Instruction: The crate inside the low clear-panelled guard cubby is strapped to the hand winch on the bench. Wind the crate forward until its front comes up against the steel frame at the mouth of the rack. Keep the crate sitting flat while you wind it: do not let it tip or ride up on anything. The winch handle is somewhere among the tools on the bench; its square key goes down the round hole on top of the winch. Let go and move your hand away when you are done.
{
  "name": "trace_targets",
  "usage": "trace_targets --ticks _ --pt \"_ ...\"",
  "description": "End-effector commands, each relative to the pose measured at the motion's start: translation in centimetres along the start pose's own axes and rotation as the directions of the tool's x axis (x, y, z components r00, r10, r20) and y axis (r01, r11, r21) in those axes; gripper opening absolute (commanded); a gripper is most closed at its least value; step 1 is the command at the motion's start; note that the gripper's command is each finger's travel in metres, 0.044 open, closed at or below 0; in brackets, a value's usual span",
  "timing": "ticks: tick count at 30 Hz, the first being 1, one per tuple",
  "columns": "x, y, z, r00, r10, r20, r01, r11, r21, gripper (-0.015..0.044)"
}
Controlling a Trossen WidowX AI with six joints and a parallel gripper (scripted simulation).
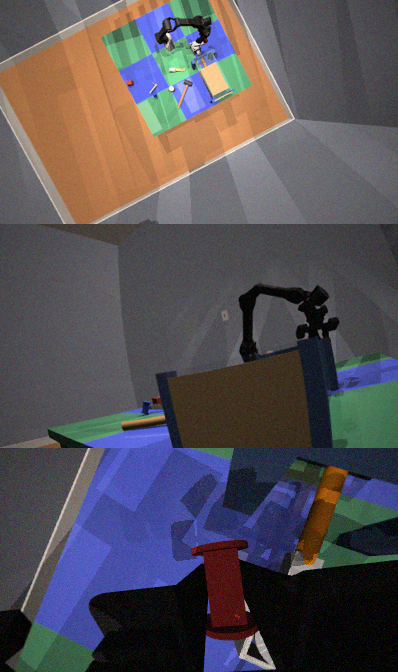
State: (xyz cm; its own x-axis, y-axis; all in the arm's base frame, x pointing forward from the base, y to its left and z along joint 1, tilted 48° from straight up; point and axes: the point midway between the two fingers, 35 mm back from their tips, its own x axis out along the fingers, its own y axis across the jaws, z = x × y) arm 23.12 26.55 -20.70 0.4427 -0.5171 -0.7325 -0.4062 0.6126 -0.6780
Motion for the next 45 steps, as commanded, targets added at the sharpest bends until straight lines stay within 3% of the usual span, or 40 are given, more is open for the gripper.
trace_targets --ticks 1,45 --pt "-0.3 1.2 -1.3 1.000 0.021 -0.020 -0.022 1.000 -0.020 0.0000" --pt "-2.5 2.9 -5.6 0.999 0.024 -0.022 -0.025 0.999 -0.022 0.0000"
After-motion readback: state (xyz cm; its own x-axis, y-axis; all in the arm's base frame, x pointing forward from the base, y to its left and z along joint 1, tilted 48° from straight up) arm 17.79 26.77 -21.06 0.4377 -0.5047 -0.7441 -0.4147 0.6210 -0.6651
